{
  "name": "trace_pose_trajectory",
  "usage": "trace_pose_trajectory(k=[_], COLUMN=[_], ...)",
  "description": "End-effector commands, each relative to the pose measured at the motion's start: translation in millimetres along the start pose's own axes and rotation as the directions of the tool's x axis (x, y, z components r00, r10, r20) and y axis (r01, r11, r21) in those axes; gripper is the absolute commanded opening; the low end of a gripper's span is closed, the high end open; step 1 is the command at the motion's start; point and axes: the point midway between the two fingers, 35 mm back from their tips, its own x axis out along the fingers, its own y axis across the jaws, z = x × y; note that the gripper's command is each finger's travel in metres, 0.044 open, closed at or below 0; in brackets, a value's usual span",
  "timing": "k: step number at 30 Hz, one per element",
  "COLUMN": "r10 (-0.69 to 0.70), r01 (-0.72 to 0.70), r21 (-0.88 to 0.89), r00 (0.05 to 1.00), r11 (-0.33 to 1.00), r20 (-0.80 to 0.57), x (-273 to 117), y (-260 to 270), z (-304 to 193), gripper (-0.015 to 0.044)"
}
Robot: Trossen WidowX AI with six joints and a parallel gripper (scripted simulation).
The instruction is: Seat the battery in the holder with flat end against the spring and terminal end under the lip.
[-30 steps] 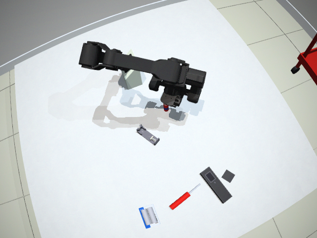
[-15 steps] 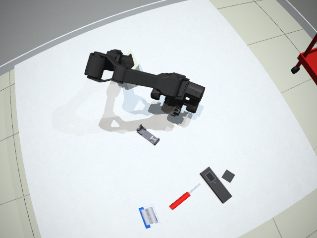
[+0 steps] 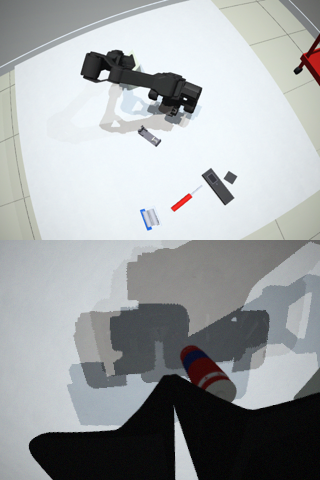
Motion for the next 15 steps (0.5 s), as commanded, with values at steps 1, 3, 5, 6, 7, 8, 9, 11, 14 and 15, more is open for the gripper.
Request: trace_pose_trajectory(k=[1,3,5,6,7,8,9,11,14,15], r10=[-0.003,-0.003,-0.003,-0.003,-0.003,-0.003,-0.003,-0.004,-0.004,-0.004], r01=[0.003,0.003,0.003,0.003,0.003,0.003,0.003,0.004,0.004,0.004], r21=[-0.005,-0.005,-0.005,-0.006,-0.006,-0.006,-0.006,-0.006,-0.006,-0.006], r00=[1.0,1.0,1.0,1.0,1.0,1.0,1.0,1.0,1.0,1.0], r11=[1.0,1.0,1.0,1.0,1.0,1.0,1.0,1.0,1.0,1.0], r20=[0.003,0.003,0.003,0.003,0.003,0.003,0.003,0.003,0.003,0.003], x=[0.7,0.6,0.6,0.6,0.6,0.6,0.7,0.7,0.8,0.9], y=[-6.9,-10.1,-13.4,-15.0,-16.6,-18.2,-19.8,-23.1,-28.0,-29.6], z=[0.2,0.3,0.3,0.3,0.3,0.3,0.3,0.2,0.2,0.1], gripper=[0.0,0.0,0.0,0.0,0.0,0.0,0.0,0.0,0.0,0.0])
